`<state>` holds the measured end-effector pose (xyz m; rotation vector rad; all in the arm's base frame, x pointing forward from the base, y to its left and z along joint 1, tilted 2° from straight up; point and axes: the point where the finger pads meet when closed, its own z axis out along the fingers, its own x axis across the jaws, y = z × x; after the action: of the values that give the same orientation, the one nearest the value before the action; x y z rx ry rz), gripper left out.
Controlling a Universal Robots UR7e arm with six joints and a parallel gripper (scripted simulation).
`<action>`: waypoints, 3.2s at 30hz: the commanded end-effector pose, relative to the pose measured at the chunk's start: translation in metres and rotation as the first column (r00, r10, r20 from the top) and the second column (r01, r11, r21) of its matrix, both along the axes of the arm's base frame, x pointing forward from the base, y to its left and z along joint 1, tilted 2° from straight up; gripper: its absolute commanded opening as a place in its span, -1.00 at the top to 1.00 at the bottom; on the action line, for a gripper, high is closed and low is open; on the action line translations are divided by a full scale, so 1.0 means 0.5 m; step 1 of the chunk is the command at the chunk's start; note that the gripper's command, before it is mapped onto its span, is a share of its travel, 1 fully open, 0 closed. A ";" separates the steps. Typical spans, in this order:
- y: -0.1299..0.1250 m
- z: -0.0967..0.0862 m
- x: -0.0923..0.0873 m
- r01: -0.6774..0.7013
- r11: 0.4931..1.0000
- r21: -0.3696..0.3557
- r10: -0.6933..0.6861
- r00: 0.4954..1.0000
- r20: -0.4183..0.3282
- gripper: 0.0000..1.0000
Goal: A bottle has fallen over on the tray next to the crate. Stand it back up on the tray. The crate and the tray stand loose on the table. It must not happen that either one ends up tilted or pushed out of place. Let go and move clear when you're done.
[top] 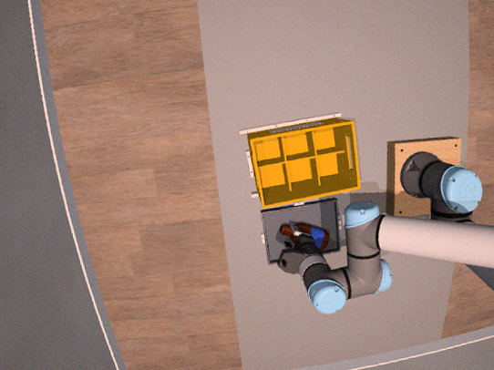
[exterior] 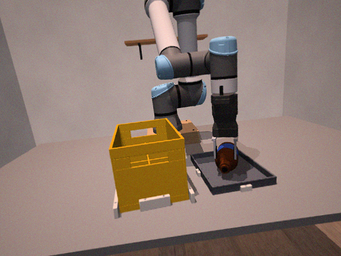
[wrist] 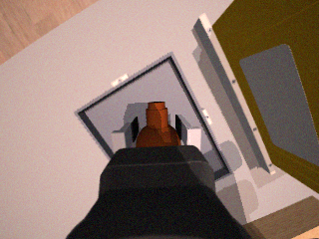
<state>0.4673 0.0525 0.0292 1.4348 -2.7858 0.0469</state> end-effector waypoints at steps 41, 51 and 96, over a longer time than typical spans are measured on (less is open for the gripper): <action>-0.001 -0.001 -0.003 0.001 1.000 0.001 -0.001 1.000 0.000 -1.00; -0.001 -0.001 -0.003 0.001 1.000 0.001 -0.001 1.000 0.000 -1.00; -0.002 -0.028 -0.004 0.001 1.000 0.001 -0.001 1.000 -0.004 -1.00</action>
<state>0.4661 0.0521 0.0198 1.4339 -2.7840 0.0446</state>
